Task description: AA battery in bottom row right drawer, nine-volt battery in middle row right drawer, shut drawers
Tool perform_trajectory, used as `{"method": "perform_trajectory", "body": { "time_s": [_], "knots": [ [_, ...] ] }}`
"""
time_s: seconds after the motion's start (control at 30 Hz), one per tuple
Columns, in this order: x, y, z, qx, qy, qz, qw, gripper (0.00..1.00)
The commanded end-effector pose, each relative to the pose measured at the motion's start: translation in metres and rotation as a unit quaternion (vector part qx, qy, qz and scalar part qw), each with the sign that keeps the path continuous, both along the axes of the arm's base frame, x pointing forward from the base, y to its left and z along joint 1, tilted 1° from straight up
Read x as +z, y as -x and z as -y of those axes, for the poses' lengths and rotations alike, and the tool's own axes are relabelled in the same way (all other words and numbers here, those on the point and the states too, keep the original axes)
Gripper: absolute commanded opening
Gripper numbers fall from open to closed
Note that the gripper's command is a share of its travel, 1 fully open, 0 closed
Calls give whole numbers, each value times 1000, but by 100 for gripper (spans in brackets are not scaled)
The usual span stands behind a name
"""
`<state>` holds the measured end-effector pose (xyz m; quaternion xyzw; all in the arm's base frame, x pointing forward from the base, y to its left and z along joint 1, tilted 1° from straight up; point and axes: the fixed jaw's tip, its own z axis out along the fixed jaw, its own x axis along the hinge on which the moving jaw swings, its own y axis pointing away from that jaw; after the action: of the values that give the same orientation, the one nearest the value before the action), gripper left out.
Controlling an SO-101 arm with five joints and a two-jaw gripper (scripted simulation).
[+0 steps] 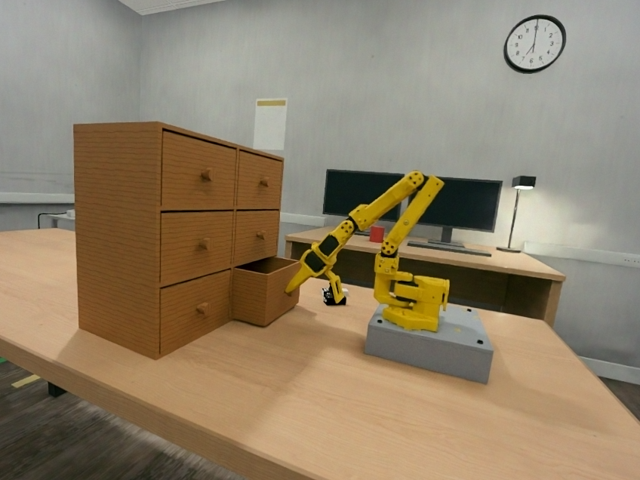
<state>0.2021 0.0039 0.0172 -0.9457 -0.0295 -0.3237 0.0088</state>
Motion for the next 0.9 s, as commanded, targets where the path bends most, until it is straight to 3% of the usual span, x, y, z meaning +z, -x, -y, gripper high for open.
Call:
{"method": "perform_trajectory", "body": {
  "time_s": [0.0, 0.33, 0.67, 0.87],
  "knots": [
    [8, 9, 0, -7, -6, 0, 1000, 21],
    [17, 20, 1, -13, -12, 6, 1000, 21],
    [17, 20, 1, -13, -12, 6, 1000, 21],
    [29, 25, 4, -11, -4, 7, 1000, 21]
  ]
}}
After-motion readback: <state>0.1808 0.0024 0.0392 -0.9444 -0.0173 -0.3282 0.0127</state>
